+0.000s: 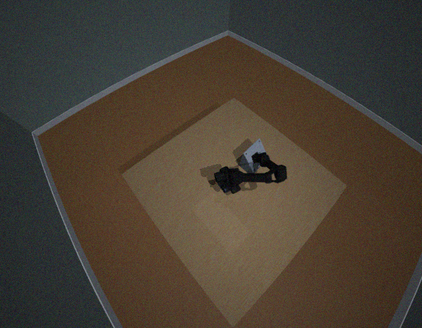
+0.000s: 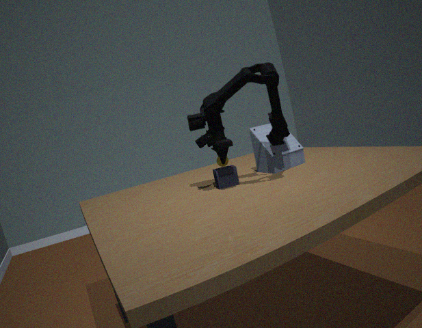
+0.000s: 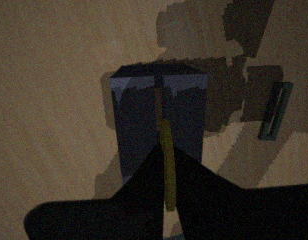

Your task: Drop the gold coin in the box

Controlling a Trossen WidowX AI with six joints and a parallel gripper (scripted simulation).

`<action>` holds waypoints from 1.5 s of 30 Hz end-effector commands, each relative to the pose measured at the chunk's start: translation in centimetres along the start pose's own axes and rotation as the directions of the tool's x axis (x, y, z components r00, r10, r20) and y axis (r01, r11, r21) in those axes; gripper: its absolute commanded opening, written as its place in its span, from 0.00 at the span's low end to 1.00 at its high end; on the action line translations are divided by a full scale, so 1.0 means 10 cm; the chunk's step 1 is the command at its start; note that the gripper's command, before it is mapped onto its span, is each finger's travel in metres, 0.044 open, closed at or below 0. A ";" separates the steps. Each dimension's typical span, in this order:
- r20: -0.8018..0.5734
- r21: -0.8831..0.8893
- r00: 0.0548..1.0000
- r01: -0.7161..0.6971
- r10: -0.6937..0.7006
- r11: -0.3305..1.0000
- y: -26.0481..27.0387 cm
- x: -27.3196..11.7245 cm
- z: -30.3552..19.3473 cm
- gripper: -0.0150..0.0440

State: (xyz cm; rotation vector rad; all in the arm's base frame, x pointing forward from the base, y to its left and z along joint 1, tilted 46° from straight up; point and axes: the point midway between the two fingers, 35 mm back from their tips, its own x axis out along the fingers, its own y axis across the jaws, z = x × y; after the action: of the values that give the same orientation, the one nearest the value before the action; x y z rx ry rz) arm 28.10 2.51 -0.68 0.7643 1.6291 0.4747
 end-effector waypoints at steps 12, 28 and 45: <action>0.000 0.000 1.000 0.000 0.000 1.000 0.00 0.03 0.00 0.52; 0.000 0.001 1.000 0.001 -0.001 1.000 0.00 -0.14 0.00 0.84; -0.006 0.005 1.000 -0.006 0.006 1.000 0.00 -0.55 -0.04 1.00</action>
State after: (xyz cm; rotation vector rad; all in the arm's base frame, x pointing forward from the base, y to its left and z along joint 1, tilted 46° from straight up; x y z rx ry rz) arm 28.10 -1.19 3.23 0.7780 1.6332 0.4783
